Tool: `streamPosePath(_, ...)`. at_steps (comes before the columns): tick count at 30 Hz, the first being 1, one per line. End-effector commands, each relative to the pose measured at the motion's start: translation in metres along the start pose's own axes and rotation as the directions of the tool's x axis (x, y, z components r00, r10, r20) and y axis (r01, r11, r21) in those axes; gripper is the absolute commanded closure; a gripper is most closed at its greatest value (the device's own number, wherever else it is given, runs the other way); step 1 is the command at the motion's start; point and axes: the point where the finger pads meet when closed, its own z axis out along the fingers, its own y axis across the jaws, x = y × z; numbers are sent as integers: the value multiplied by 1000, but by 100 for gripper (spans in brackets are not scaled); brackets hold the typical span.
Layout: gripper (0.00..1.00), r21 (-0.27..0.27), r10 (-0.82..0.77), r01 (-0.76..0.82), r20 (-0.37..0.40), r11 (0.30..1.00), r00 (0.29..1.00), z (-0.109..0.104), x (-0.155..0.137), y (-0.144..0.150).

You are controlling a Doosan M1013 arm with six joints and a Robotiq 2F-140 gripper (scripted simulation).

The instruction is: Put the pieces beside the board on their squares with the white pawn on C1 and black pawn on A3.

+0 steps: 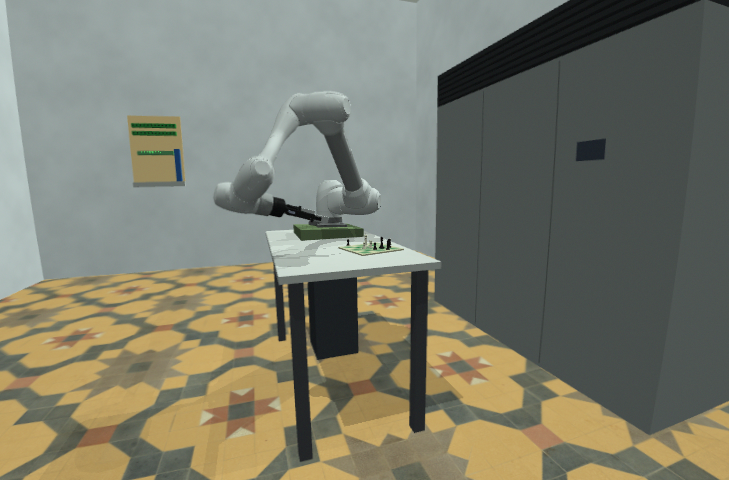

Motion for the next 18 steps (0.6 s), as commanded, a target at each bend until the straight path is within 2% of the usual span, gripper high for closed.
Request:
streamPosePath(1,0,0,0,0,0,1000,1000,-2,8,-1)
streamPosePath(7,0,3,-4,4,2,1000,1000,-2,9,-1)
streamPosePath(10,0,38,-53,52,27,998,998,9,11,-1)
streamPosePath(12,0,97,-134,127,62,987,989,25,16,-2)
streamPosePath(15,0,237,-318,282,127,930,940,68,25,-2)
streamPosePath(16,0,258,-346,304,134,917,929,68,25,-2)
streamPosePath(17,0,300,-397,342,146,891,906,87,30,-2)
streamPosePath(18,0,333,-439,372,155,867,885,87,30,-2)
